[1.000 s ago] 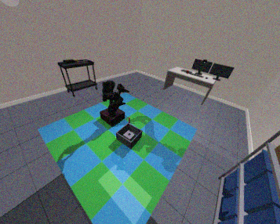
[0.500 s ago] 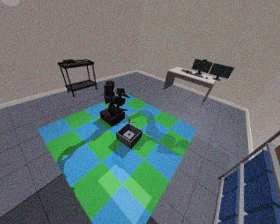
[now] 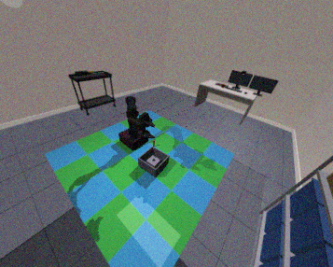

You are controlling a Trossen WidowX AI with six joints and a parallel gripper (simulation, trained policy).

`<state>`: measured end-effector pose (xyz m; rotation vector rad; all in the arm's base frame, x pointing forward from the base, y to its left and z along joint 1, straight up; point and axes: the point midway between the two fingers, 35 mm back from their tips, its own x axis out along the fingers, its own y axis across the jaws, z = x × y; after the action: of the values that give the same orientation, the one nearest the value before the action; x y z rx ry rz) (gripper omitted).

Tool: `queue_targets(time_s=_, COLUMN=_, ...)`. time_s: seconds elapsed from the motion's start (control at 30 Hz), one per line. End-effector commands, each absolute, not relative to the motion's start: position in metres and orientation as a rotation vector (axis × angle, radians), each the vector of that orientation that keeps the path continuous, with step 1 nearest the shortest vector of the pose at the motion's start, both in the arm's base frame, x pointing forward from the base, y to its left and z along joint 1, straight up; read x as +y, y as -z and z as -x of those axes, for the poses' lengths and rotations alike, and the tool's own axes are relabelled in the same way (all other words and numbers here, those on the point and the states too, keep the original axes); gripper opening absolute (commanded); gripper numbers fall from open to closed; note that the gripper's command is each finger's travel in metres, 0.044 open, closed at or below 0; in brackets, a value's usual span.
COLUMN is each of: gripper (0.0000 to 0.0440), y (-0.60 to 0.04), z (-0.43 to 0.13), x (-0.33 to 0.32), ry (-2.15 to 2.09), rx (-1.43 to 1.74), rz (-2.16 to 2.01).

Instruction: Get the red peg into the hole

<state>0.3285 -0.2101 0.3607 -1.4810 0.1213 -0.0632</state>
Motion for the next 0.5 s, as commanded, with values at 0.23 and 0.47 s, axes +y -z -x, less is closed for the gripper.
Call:
queue_targets(time_s=0.23, gripper=0.044, y=-0.329, z=-0.338, x=-0.204, ry=0.013, rx=0.252, rz=1.144)
queue_targets(time_s=0.47, gripper=0.044, y=-0.305, z=-0.343, x=-0.194, ry=-0.018, rx=0.353, rz=0.921)
